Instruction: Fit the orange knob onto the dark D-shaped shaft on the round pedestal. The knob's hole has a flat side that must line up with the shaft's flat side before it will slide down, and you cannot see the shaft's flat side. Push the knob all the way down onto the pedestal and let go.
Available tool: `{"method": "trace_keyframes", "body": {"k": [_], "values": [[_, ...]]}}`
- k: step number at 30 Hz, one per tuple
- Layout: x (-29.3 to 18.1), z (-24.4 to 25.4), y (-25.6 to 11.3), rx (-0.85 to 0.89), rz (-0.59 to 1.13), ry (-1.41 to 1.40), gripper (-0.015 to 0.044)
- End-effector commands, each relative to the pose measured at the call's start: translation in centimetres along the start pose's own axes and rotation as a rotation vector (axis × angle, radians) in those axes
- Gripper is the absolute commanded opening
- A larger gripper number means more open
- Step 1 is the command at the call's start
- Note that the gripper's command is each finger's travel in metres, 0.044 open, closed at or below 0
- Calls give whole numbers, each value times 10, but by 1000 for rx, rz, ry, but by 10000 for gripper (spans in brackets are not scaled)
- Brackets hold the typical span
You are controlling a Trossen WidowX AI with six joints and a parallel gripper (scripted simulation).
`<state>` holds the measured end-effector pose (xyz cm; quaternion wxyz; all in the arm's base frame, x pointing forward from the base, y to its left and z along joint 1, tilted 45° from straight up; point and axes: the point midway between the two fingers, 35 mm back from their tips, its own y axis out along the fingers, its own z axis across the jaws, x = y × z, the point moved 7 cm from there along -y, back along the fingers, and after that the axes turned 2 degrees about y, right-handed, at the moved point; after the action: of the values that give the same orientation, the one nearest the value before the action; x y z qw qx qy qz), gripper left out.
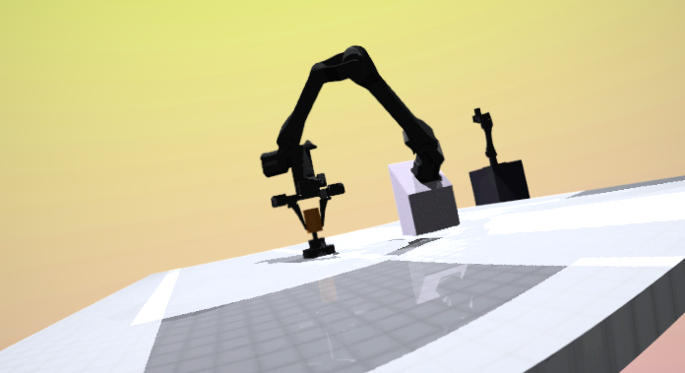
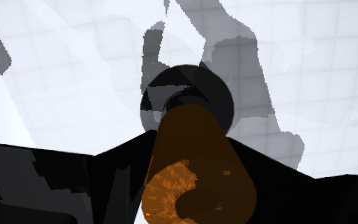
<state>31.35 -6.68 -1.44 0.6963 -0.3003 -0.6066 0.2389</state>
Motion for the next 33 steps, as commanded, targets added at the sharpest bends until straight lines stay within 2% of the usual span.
{"method": "trace_keyframes", "body": {"k": [1, 8, 15, 33], "values": [[0, -1, 0, -4, -2, -1, 0], [0, -3, -4, -4, -2, -11, 0], [-1, -6, -6, -4, -2, -211, 0], [-1, -5, -1, -4, -2, -211, 0]]}}
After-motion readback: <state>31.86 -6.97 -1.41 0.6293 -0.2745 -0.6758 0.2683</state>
